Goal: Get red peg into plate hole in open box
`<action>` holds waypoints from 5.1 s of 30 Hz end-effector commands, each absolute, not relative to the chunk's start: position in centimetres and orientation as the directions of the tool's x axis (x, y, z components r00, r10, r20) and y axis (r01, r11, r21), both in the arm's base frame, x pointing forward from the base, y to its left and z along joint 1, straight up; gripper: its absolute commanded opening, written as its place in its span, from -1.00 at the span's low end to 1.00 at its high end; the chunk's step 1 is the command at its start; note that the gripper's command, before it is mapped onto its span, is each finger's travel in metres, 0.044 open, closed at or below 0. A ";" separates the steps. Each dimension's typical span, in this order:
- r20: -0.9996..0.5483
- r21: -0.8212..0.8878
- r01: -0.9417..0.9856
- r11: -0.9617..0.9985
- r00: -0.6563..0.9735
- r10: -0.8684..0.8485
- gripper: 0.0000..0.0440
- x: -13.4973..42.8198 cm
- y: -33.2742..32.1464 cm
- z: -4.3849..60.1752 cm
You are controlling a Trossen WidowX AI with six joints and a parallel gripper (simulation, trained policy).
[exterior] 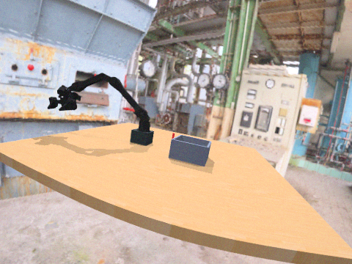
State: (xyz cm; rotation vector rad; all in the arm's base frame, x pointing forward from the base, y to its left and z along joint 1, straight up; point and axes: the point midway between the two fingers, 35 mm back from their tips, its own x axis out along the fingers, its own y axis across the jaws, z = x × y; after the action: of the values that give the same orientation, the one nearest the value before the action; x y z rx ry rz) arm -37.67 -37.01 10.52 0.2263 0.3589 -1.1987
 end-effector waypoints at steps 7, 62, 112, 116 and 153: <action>-0.433 0.050 0.882 0.469 0.442 -0.785 1.00 -29.6 -42.5 11.6; -0.960 0.259 0.751 0.607 0.269 0.077 1.00 29.1 -19.7 14.9; -0.957 -0.282 0.684 0.673 -0.247 -0.149 1.00 15.4 11.3 10.0; -0.958 -0.283 0.670 0.686 -0.232 -0.168 1.00 14.8 12.2 8.7; -0.967 -0.256 0.583 0.771 -0.153 -0.206 -0.64 13.8 14.0 -3.3</action>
State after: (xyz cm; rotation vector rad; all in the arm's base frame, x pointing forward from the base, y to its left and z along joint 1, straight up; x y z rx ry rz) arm 14.00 14.04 -3.18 0.3232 1.5722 -0.6974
